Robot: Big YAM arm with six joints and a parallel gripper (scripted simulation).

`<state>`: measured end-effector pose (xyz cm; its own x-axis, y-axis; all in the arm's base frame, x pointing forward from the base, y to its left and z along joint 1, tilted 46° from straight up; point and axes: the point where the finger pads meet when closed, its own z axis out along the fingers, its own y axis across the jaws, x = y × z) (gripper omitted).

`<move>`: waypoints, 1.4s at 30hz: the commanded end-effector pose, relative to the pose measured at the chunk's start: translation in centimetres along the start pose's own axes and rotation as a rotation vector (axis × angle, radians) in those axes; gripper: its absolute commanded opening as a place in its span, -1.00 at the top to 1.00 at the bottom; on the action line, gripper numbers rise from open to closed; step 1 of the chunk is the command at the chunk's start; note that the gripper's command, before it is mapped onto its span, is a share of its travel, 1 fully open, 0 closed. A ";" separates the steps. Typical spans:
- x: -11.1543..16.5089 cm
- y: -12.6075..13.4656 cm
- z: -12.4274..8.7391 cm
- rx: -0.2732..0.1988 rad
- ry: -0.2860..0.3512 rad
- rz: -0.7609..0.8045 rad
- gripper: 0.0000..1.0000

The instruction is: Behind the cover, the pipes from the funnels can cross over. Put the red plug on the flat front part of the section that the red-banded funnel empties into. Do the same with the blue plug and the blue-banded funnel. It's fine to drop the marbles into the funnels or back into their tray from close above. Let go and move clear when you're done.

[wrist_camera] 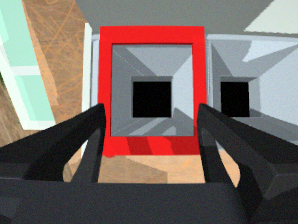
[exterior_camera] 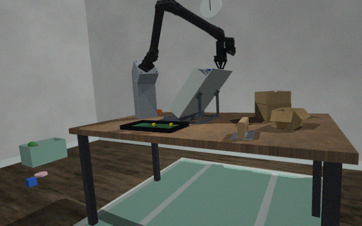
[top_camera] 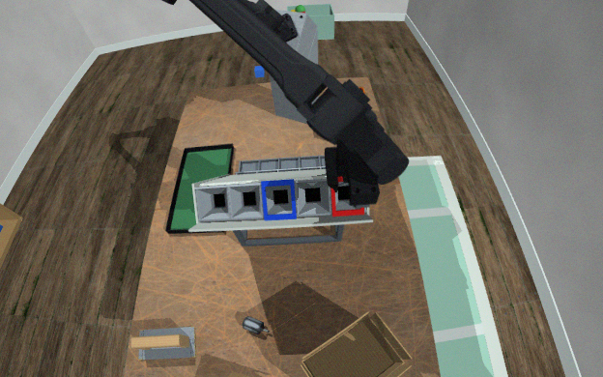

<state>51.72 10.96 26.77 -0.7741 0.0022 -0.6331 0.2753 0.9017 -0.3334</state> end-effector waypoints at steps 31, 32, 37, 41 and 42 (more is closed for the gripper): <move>-1.9 0.1 -3.4 -0.027 -0.044 0.026 -0.13; -1.9 0.1 -3.7 -0.028 -0.044 0.027 -0.13; -1.8 0.1 -4.8 -0.025 -0.040 0.026 -0.13; -1.1 0.0 -3.2 0.000 -0.007 0.017 -0.13; -1.1 0.0 -3.2 0.000 -0.007 0.017 -0.13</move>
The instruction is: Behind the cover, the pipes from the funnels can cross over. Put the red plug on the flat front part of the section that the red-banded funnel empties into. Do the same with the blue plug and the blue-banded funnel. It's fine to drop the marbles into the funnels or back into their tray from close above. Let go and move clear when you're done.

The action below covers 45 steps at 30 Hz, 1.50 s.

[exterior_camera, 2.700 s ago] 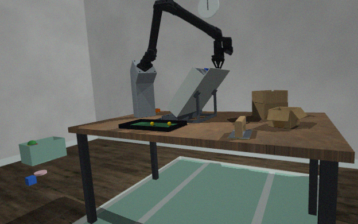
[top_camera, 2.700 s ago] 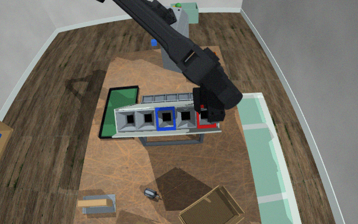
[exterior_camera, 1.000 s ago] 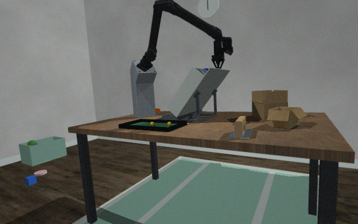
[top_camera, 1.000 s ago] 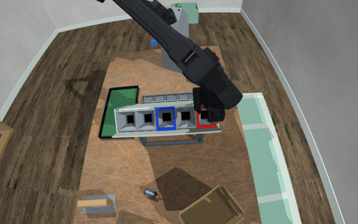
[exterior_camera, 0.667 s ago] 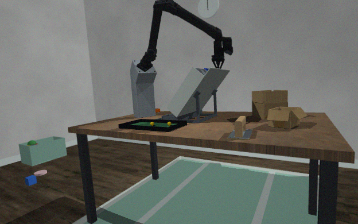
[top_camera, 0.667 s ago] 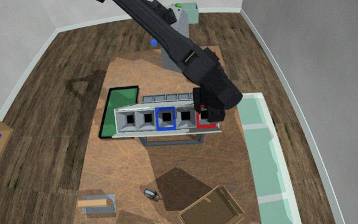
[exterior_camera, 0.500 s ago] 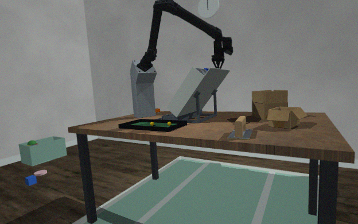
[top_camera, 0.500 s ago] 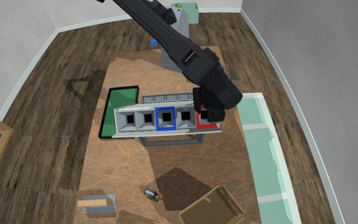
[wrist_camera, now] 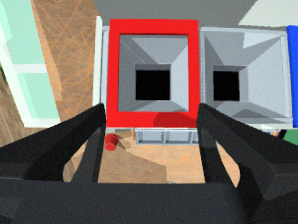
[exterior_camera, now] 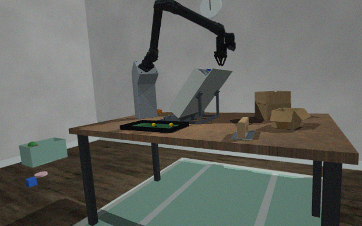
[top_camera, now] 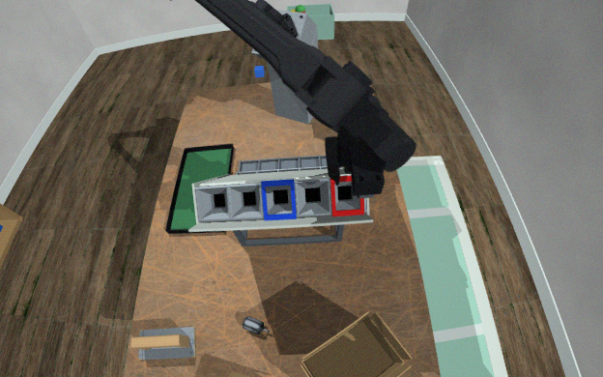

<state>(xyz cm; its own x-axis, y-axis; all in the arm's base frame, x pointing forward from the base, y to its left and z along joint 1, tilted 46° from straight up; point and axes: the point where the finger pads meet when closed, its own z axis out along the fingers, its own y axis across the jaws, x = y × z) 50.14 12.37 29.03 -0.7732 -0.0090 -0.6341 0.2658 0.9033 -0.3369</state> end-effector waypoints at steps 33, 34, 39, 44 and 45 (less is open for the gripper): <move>12.6 0.4 -0.9 -0.018 -0.020 0.023 -0.13; 12.6 0.4 -0.9 -0.018 -0.020 0.023 -0.13; 15.4 0.4 -0.8 -0.017 -0.018 0.022 -0.13; 17.0 0.4 -0.3 -0.007 -0.007 0.016 -0.13; 17.0 0.0 0.0 0.002 -0.002 0.026 -0.13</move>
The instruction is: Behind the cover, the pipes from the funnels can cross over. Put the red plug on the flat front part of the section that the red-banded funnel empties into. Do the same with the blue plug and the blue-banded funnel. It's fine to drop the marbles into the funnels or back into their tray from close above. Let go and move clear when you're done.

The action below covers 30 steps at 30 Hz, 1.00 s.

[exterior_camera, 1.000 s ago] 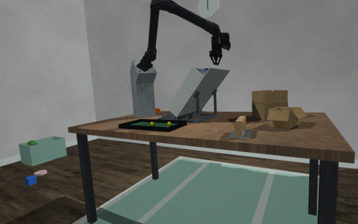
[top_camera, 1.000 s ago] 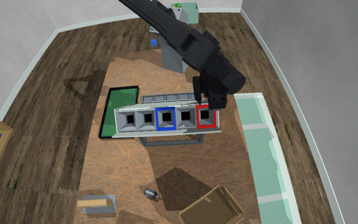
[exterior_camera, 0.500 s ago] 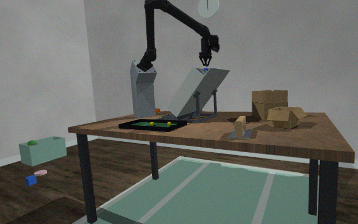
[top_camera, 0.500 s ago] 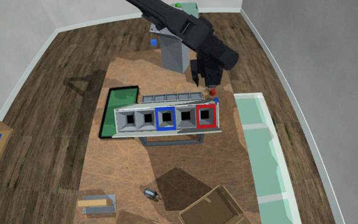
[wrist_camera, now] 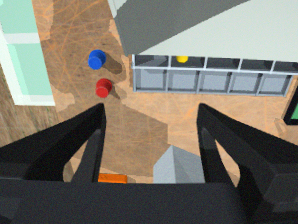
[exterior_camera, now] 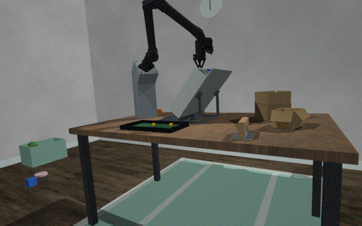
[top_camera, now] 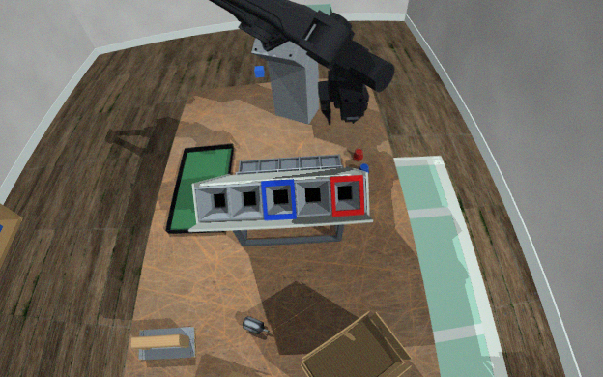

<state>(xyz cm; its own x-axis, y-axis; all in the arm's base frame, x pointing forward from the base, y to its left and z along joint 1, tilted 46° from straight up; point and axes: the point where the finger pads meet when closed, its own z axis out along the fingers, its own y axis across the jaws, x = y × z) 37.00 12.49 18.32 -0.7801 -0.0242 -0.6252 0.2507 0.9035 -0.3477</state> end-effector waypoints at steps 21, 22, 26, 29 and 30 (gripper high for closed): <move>1.5 -2.9 1.3 0.004 -0.058 0.041 -0.13; 1.5 -2.9 1.3 0.004 -0.058 0.041 -0.13; 2.5 -4.1 2.0 0.004 -0.083 0.040 -0.13; 3.7 -5.4 2.9 0.002 -0.112 0.039 -0.13; 4.1 -5.9 3.2 0.002 -0.123 0.039 -0.13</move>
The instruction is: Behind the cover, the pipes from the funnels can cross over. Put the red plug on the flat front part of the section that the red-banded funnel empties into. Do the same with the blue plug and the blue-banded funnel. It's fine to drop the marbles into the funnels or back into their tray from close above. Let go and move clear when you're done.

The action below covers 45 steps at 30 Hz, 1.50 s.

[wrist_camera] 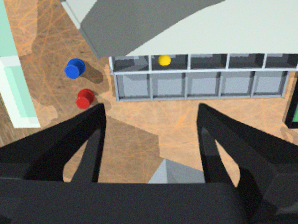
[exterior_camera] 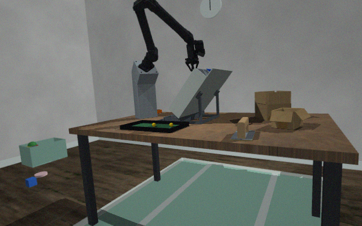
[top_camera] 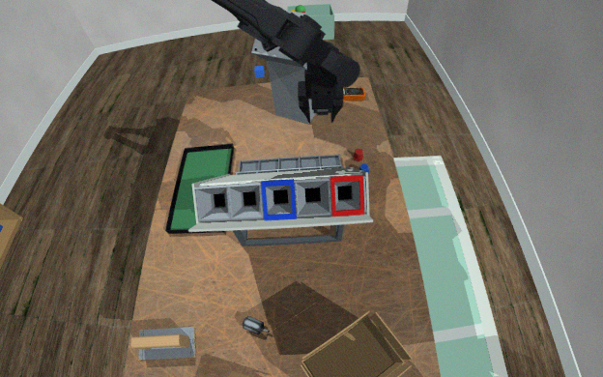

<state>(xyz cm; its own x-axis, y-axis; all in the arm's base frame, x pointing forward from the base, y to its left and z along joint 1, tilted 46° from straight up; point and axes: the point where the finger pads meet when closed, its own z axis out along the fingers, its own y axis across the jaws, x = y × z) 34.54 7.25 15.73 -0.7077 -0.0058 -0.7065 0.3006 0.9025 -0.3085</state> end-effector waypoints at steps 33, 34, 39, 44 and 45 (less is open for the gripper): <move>7.8 -11.3 5.4 -0.004 -0.233 -0.035 -0.13; 7.9 -11.1 5.4 -0.008 -0.228 -0.043 -0.13; 7.8 -11.1 5.3 -0.008 -0.229 -0.043 -0.13; 7.8 -11.1 5.3 -0.008 -0.229 -0.043 -0.13; 7.8 -11.1 5.3 -0.008 -0.229 -0.043 -0.13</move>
<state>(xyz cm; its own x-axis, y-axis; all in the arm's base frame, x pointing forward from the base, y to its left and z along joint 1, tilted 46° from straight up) 29.10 -5.10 10.11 -0.5609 -0.1294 -0.8177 0.2735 0.9033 -0.3306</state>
